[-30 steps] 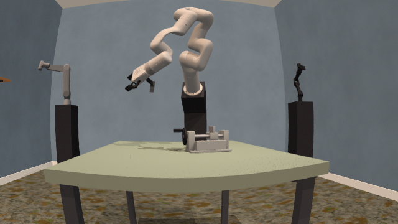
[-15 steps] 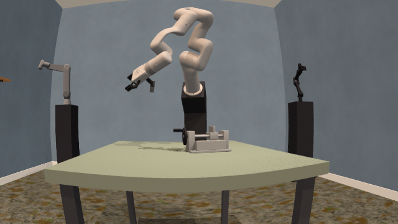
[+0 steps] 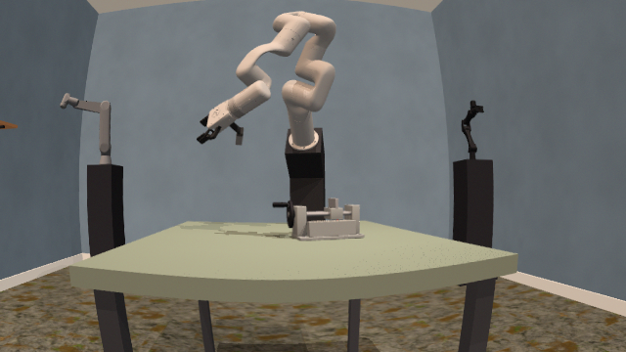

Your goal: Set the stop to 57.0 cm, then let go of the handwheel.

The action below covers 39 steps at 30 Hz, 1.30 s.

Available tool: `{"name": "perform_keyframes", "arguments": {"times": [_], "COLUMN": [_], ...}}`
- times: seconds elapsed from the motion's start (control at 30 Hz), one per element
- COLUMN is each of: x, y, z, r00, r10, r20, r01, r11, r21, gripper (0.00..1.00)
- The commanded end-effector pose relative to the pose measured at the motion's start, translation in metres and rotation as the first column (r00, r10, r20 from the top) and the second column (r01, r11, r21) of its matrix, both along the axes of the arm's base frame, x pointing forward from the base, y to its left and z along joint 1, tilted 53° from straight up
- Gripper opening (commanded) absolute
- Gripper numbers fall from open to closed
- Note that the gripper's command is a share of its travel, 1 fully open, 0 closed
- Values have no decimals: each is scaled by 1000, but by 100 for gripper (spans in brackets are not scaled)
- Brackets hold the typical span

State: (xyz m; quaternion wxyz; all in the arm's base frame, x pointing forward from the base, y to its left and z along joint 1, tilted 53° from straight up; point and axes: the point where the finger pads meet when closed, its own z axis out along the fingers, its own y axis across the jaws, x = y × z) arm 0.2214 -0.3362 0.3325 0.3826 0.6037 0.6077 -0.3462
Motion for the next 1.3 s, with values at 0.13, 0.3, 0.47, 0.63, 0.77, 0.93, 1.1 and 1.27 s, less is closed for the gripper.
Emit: {"name": "perform_keyframes", "arguments": {"times": [0.13, 0.3, 0.47, 0.63, 0.77, 0.93, 1.1, 1.27], "x": [63, 96, 131, 147, 173, 183, 195, 197], "y": [19, 38, 66, 83, 121, 141, 179, 196], "z": [27, 36, 42, 43, 40, 36, 23, 15], "r00": [940, 836, 703, 579, 381, 261, 10, -128], "r10": [292, 448, 550, 602, 621, 605, 508, 416], "r20": [-179, -317, -451, -550, -685, -752, -861, -900], "r01": [-314, -510, -671, -778, -896, -944, -994, -991], "r11": [943, 847, 724, 610, 430, 321, 96, -29], "r21": [-110, -151, -162, -152, -109, -70, 45, 127], "gripper": [100, 100, 100, 100, 100, 100, 100, 100]}}
